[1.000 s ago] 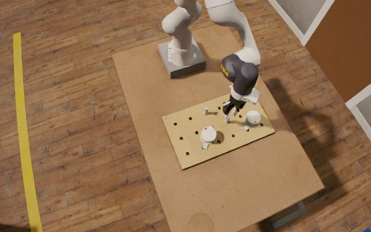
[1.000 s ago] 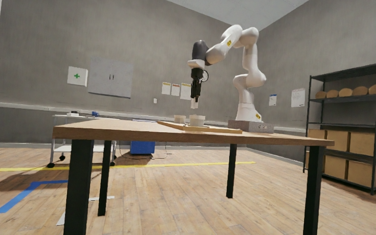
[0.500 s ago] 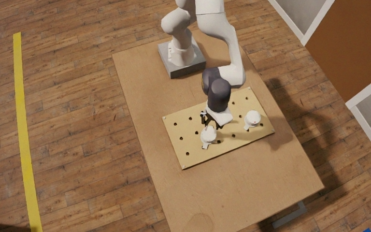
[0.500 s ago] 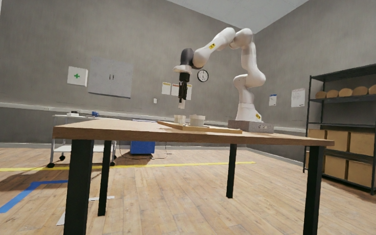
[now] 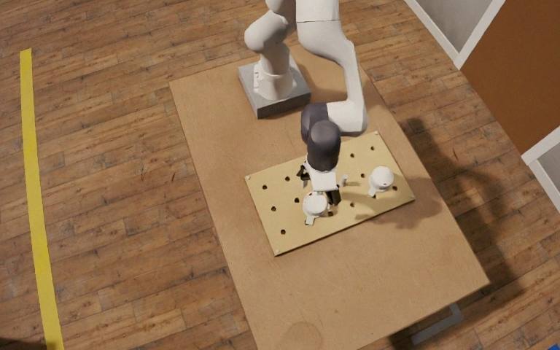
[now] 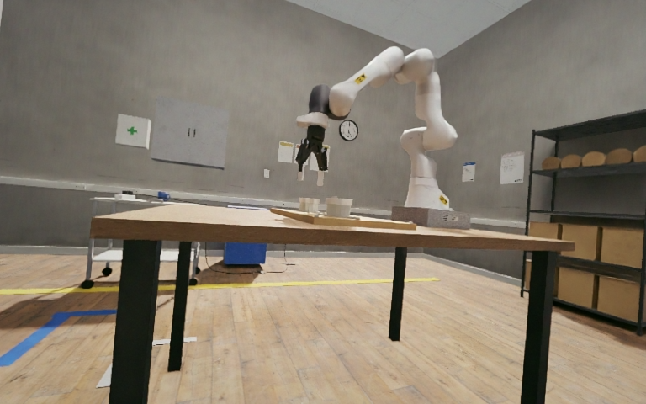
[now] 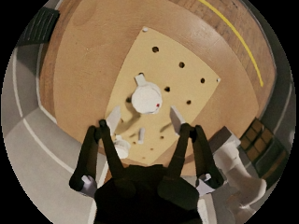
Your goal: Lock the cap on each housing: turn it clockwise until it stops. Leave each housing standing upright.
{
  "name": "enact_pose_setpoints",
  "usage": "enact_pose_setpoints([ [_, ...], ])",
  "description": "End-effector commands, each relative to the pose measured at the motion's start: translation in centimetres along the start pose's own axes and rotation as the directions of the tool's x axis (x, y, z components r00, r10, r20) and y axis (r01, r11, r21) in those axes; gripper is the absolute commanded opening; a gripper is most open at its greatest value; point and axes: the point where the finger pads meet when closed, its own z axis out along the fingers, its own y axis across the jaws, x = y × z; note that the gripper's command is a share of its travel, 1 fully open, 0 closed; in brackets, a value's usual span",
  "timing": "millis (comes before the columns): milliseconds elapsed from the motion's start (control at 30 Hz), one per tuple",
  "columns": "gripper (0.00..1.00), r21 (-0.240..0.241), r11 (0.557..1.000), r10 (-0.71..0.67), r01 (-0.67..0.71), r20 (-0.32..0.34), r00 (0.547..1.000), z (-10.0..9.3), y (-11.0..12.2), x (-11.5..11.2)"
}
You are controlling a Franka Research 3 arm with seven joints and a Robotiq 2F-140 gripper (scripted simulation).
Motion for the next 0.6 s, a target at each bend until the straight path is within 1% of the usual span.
enact_pose_setpoints([
  [0, 0.78, -0.016, 0.962, 0.274, -0.274, -0.024, 0.961, 0.11, -0.01, -0.19],
  [133, 0.78, -0.016, 0.926, 0.377, -0.377, -0.028, 0.926, 0.11, -0.01, -0.19],
  [300, 0.78, -0.019, 0.869, 0.494, -0.495, -0.039, 0.869, 0.11, -0.01, -0.19],
  [367, 0.78, -0.019, 0.869, 0.494, -0.495, -0.039, 0.869, 0.11, -0.01, -0.19],
  [400, 0.78, -0.021, 0.833, 0.552, -0.553, -0.046, 0.832, 0.11, -0.01, -0.19],
  [567, 0.78, -0.025, 0.757, 0.651, -0.653, -0.065, 0.757, 0.11, -0.01, -0.19],
])
